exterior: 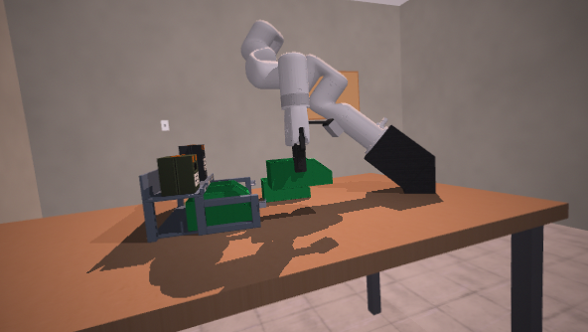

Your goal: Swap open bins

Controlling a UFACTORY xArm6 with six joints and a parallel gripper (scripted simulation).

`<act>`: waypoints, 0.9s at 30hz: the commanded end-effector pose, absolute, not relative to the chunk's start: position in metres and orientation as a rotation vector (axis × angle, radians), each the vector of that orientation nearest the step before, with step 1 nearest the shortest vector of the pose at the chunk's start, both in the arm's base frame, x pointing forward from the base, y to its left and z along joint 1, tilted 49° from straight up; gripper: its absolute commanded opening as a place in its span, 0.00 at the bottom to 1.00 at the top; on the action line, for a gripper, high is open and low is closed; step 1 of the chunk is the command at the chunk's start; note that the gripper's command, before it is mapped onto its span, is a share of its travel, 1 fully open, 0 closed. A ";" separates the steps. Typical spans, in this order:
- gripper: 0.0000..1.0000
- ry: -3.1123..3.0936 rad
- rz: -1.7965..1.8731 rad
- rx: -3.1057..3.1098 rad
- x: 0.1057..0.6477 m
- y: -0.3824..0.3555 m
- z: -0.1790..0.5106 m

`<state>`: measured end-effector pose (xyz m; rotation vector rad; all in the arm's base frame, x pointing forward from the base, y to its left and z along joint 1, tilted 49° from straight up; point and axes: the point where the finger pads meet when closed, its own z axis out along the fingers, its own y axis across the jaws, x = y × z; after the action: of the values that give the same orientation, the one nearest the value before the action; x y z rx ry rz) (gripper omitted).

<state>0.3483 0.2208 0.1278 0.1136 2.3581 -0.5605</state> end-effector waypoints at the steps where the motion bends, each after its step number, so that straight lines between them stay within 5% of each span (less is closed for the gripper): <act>1: 0.00 2.353 -0.567 0.121 0.353 0.235 0.122; 27: 0.00 2.353 -0.567 0.121 0.360 0.230 0.114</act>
<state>0.3567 0.2317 0.1171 0.1218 2.3539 -0.5708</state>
